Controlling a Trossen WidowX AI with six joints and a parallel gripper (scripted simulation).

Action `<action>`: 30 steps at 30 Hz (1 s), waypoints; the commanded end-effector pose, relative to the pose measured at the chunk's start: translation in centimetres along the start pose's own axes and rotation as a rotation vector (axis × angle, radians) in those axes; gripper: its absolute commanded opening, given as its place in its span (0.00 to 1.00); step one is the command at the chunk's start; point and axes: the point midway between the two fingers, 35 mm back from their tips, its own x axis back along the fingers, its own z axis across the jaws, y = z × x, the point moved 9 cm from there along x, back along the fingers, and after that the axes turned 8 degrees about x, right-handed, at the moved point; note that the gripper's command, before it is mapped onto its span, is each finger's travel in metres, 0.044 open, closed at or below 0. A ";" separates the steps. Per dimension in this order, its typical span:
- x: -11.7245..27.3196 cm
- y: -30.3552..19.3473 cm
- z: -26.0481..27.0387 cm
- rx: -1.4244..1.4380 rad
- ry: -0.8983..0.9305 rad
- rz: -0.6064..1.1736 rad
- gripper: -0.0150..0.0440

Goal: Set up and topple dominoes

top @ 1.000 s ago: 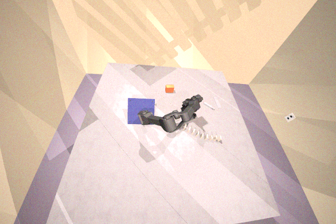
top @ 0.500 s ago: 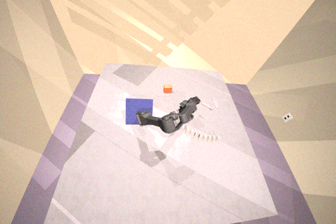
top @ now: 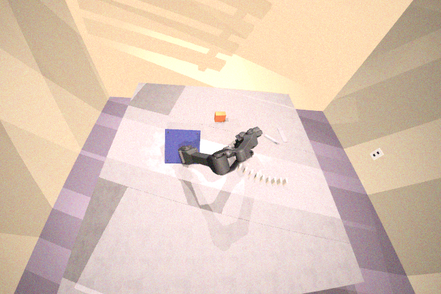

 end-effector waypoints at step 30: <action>12.1 -2.4 3.4 0.456 0.003 0.007 0.29</action>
